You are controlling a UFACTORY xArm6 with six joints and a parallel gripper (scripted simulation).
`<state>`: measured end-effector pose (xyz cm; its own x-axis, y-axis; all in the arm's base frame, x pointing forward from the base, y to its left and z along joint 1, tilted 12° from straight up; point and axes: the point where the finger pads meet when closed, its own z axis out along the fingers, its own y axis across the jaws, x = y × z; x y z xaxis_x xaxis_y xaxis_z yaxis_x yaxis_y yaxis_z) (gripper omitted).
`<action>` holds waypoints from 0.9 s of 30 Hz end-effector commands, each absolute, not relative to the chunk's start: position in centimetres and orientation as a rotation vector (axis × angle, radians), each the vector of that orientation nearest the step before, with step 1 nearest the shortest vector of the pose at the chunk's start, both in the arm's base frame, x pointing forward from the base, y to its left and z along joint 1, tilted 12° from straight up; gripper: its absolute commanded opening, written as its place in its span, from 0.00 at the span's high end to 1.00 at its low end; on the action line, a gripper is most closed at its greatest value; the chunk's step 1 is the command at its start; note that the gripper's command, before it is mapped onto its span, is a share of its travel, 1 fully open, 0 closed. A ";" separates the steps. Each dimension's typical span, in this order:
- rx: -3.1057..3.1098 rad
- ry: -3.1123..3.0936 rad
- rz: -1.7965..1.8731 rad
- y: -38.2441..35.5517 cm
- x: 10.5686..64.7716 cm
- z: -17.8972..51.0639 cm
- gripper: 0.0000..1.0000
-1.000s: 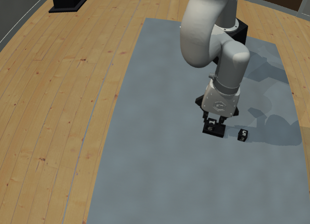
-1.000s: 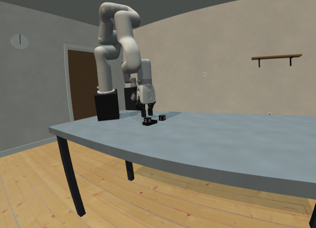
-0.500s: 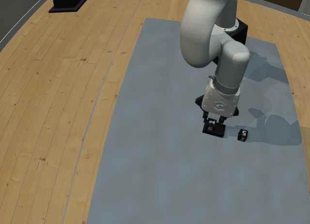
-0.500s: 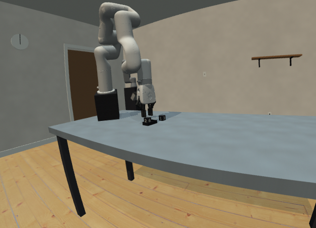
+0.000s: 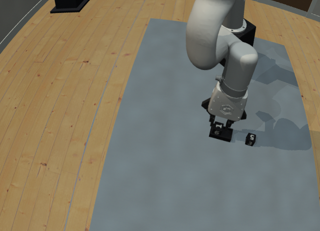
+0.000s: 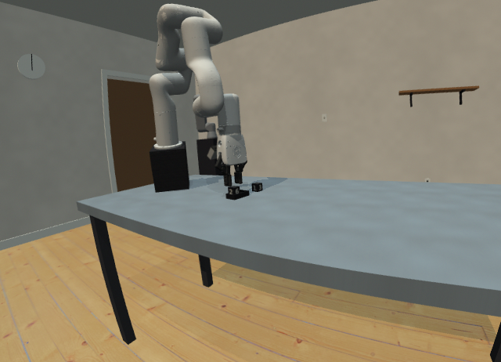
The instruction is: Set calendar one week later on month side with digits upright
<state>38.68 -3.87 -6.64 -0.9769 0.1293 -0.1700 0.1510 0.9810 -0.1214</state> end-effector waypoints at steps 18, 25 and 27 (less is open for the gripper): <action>0.211 2.963 -0.200 -4.1 39.0 -7.8 0.53; 0.211 2.963 -0.200 -4.2 39.1 -8.5 0.53; 0.211 2.963 -0.200 -4.2 39.1 -8.8 0.53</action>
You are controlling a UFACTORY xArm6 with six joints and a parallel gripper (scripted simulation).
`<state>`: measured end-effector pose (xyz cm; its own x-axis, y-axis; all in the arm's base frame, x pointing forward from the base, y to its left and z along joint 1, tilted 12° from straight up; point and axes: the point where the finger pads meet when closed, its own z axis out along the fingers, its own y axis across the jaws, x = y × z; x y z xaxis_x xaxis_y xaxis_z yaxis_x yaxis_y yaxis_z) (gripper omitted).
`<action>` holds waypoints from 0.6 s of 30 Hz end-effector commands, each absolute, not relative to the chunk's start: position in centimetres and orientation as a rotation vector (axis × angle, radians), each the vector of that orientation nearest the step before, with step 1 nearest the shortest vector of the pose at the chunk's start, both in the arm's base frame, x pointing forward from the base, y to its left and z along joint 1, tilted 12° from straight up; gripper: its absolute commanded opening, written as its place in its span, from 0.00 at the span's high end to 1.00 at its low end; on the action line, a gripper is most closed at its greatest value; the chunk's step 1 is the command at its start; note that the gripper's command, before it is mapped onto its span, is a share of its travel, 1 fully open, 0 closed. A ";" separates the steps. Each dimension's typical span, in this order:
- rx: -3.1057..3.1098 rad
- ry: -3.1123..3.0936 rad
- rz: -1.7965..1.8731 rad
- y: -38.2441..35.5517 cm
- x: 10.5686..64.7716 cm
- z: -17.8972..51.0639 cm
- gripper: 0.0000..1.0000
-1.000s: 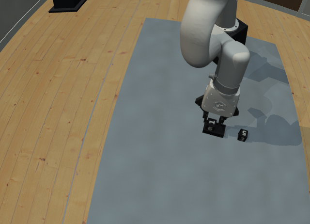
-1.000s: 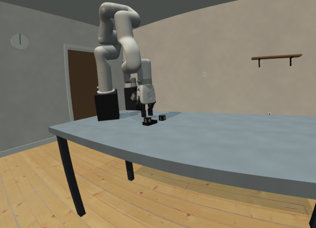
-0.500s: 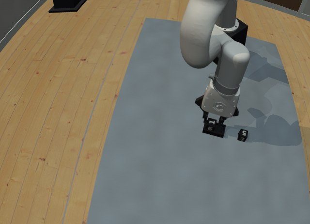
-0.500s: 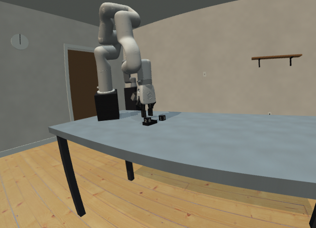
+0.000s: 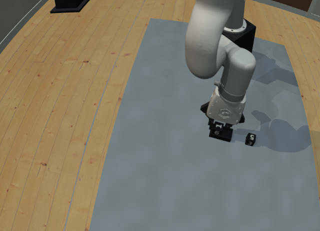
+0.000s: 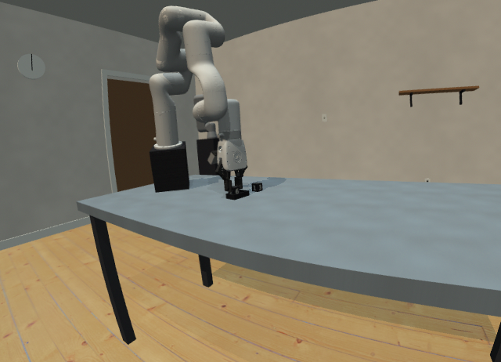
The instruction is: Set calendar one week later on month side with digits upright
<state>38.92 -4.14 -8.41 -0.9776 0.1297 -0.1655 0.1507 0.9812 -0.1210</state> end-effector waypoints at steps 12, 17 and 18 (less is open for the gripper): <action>0.211 2.963 -0.200 -4.3 39.2 -9.1 0.53; 0.211 2.963 -0.200 -4.3 39.2 -9.1 0.53; 0.211 2.963 -0.200 -4.3 39.2 -9.1 0.53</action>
